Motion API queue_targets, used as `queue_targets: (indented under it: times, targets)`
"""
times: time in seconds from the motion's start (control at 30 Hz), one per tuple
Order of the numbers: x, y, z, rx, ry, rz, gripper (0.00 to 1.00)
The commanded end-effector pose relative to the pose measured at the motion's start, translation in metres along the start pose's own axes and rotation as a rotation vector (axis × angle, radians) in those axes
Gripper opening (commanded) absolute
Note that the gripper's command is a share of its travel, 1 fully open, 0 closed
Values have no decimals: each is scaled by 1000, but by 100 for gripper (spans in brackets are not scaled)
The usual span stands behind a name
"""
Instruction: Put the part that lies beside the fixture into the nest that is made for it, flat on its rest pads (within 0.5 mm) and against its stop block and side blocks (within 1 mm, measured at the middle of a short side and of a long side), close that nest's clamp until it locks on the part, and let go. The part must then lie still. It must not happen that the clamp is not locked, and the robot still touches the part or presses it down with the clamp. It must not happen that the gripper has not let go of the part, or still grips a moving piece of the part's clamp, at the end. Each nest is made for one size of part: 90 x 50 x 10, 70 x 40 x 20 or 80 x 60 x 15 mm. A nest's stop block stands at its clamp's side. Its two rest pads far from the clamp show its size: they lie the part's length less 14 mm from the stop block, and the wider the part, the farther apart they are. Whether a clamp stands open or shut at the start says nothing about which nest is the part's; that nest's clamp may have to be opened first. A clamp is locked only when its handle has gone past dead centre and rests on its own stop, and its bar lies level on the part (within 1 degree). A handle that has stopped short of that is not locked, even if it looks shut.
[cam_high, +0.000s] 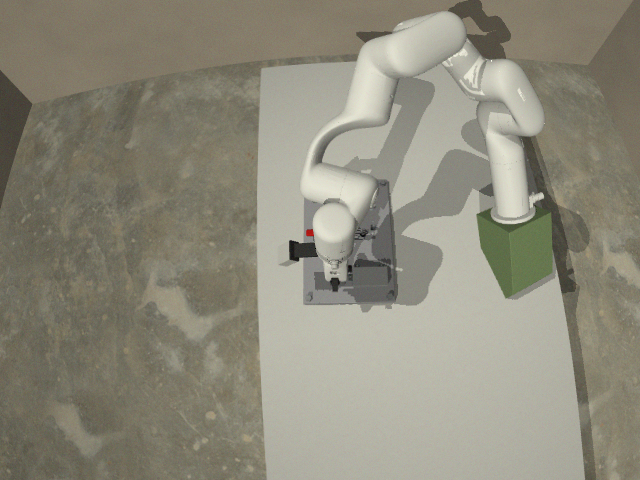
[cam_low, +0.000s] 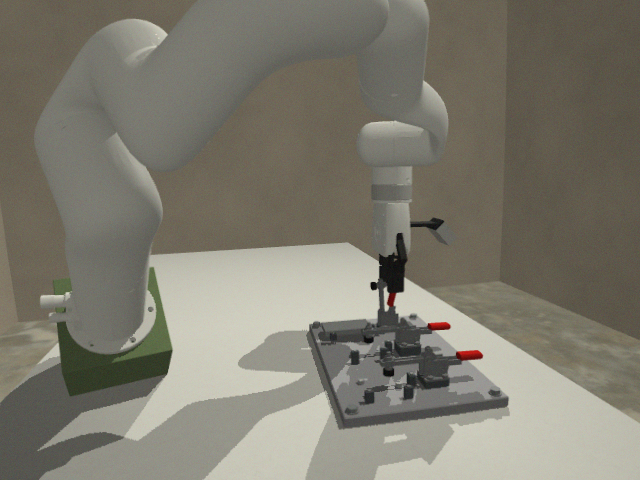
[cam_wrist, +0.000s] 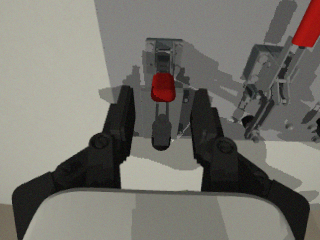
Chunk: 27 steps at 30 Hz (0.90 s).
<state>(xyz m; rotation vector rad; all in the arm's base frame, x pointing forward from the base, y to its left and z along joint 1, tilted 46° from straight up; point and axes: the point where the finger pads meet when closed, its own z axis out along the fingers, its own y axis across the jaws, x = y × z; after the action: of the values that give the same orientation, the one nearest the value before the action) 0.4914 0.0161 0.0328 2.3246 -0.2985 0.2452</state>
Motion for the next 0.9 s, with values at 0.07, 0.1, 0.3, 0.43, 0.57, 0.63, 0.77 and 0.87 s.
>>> queue_targets:
  times: [0.07, 0.1, 0.3, 0.43, 0.57, 0.63, 0.77, 0.87]
  targets:
    - [1, 0, -1, 2, 3, 1, 47]
    - [1, 0, -1, 2, 3, 1, 47]
    - [1, 0, -1, 2, 3, 1, 47]
    - [1, 0, -1, 2, 3, 1, 47]
    - [1, 0, 2, 2, 3, 1, 47]
    - [1, -1, 6, 2, 3, 1, 47]
    - [2, -1, 16, 2, 3, 1, 47]
    - [2, -1, 22, 2, 3, 1, 47]
